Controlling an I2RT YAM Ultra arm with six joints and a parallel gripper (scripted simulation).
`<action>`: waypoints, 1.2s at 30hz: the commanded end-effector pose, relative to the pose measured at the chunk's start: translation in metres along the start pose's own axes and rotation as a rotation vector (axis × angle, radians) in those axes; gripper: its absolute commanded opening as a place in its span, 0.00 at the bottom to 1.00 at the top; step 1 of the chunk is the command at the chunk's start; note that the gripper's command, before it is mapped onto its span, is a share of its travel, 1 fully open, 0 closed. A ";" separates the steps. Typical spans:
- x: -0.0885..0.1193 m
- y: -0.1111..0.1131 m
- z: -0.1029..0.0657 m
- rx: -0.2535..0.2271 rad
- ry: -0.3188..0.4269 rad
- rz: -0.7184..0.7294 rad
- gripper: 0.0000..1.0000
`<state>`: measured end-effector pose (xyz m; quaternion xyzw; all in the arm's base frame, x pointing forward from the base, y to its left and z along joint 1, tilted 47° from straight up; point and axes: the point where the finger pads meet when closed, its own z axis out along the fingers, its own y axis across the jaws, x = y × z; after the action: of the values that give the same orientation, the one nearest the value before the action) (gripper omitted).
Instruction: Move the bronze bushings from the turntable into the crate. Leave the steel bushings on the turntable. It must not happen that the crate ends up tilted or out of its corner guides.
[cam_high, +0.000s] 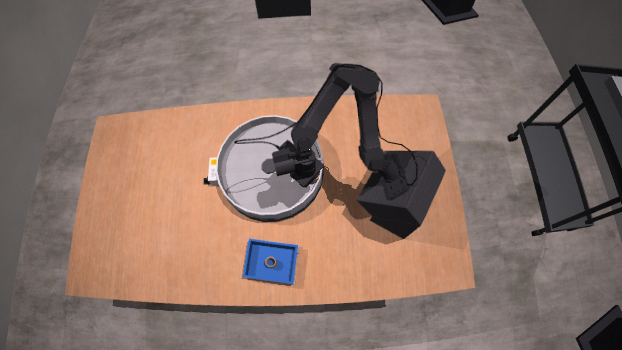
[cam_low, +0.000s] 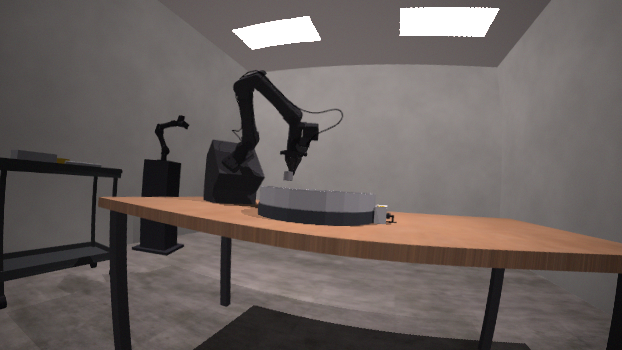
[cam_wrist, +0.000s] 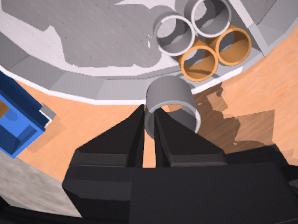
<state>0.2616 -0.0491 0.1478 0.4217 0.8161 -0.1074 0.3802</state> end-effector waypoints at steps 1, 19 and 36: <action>-0.008 0.006 -0.008 -0.017 -0.018 0.007 0.00; -0.008 0.006 -0.008 -0.016 -0.018 0.004 0.00; -0.028 0.010 -0.007 -0.018 -0.012 0.010 0.00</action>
<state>0.2683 -0.0568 0.1569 0.4262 0.8143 -0.1125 0.3776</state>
